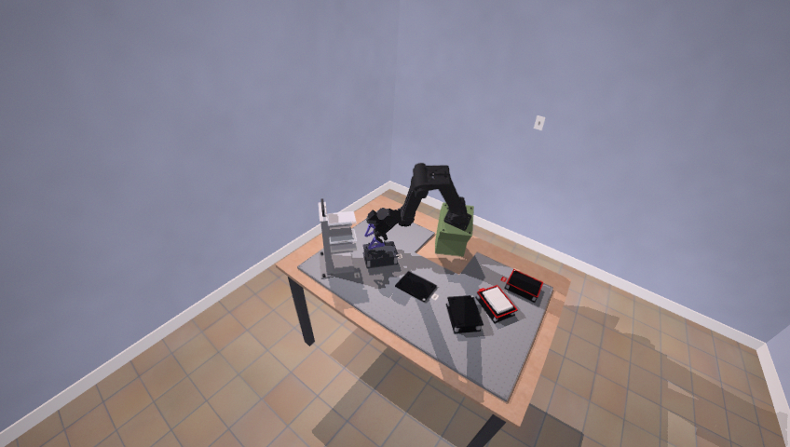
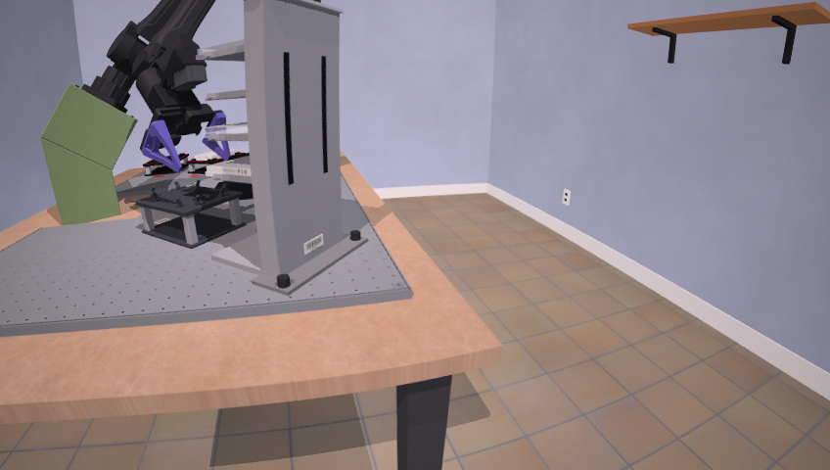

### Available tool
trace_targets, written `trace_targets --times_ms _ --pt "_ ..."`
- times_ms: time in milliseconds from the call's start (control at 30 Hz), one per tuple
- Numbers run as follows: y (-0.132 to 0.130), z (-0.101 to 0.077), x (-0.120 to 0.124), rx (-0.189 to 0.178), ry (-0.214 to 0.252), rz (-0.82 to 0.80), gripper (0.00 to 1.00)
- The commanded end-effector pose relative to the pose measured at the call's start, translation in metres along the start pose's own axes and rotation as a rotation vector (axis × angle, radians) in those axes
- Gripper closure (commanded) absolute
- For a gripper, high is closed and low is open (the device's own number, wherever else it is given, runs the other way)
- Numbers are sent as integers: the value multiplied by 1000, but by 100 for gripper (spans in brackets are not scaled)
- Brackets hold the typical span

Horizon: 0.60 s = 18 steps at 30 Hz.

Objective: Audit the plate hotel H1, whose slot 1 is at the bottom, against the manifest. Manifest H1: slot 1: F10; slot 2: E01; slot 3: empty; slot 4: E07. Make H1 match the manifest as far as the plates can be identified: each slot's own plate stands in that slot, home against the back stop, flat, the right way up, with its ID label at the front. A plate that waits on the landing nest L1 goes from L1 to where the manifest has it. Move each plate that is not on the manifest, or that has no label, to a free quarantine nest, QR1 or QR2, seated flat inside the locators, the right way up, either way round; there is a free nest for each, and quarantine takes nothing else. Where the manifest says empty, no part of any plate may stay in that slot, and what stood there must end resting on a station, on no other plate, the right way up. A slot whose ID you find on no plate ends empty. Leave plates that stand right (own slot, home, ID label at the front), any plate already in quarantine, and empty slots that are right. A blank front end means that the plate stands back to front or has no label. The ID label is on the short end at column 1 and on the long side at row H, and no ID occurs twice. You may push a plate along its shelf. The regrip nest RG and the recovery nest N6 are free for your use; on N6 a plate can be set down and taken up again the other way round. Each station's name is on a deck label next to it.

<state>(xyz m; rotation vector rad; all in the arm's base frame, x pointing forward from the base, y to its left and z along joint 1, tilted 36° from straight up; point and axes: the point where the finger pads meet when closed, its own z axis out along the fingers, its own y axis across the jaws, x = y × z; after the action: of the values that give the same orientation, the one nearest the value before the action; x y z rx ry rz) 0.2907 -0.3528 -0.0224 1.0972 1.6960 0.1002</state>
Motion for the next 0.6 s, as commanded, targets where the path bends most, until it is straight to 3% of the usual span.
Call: trace_targets --times_ms 0,233,267,567 --pt "1 1 -12 -3 -26 -10 0" --pt "1 1 -12 -3 -26 -10 0" --pt "7 1 -18 -17 -46 -23 0" --pt "-7 -15 5 9 -24 -5 0"
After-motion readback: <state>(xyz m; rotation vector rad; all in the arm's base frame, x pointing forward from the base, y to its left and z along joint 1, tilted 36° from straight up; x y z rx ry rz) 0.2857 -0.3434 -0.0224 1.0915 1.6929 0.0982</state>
